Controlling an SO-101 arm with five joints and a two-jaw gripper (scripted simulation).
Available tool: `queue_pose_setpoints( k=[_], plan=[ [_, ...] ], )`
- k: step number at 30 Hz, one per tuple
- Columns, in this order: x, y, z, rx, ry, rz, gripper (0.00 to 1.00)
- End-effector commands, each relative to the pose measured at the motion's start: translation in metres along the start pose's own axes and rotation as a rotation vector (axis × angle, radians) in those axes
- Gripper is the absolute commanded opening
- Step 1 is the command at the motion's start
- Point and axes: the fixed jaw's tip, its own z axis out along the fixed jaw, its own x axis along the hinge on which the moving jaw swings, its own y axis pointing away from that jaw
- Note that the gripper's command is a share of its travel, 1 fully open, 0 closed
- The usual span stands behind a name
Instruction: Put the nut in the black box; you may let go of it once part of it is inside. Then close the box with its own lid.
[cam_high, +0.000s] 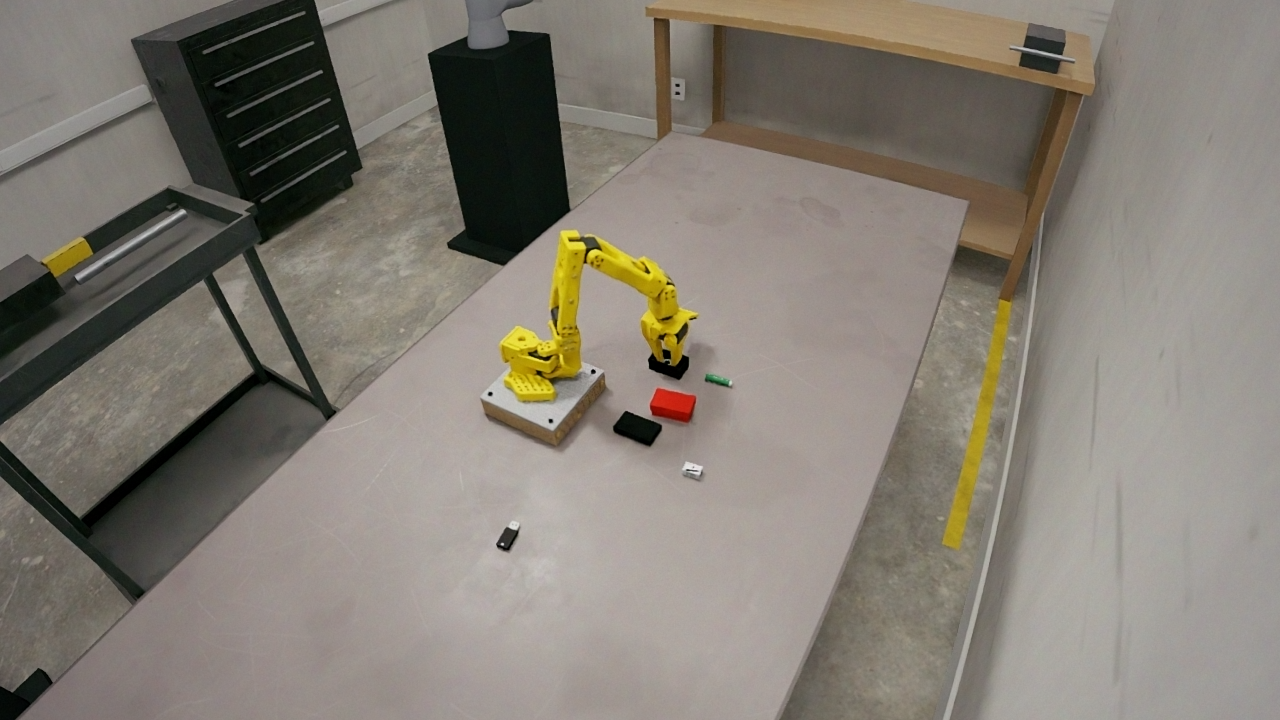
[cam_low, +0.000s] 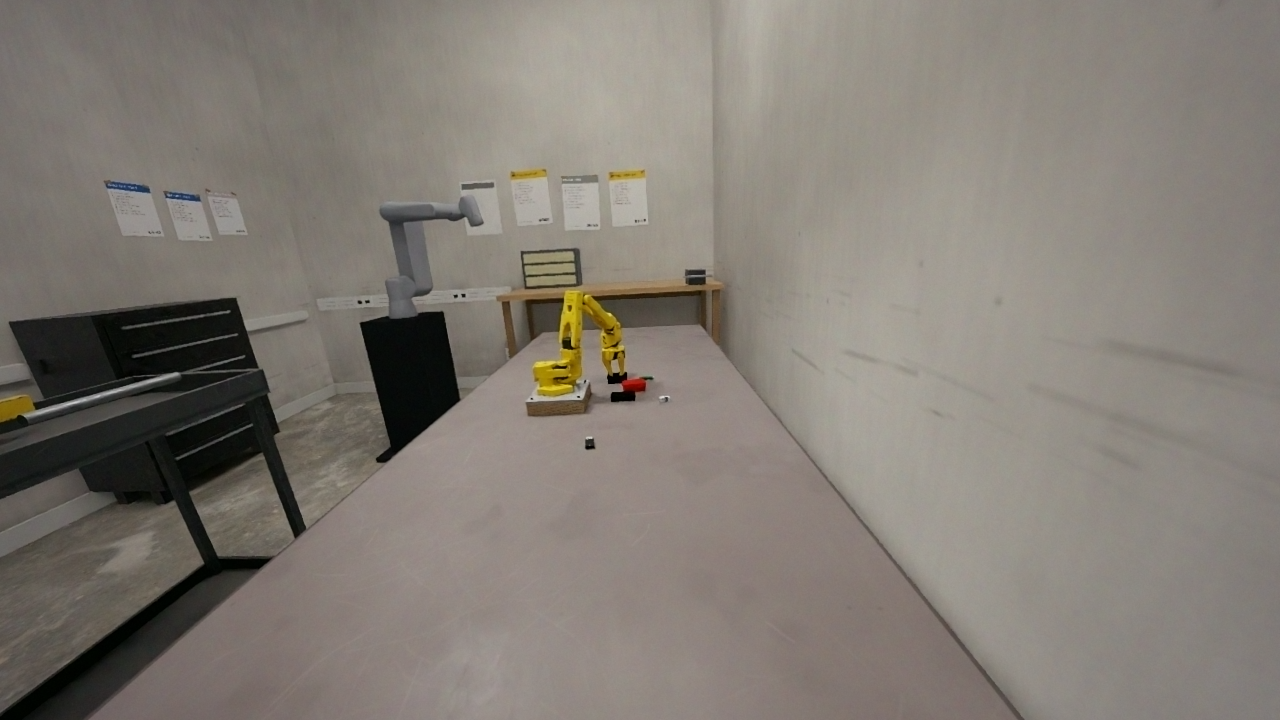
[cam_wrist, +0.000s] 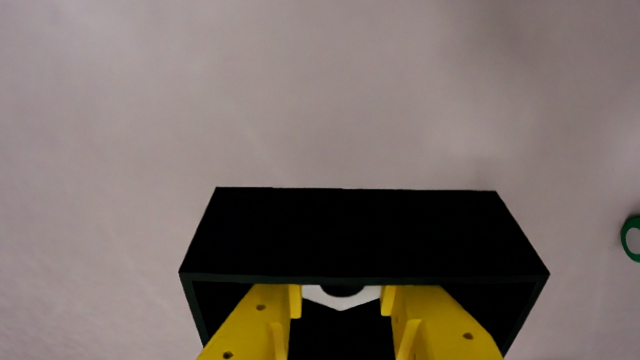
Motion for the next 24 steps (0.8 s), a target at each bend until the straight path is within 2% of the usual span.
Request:
queue_pose_setpoints(
  k=[1, 24],
  plan=[
    [0.0030, 0.0048, 0.0043, -0.017, 0.017, 0.000, 0.10],
    [0.0030, 0.0048, 0.0043, -0.017, 0.017, 0.000, 0.11]
  ],
)
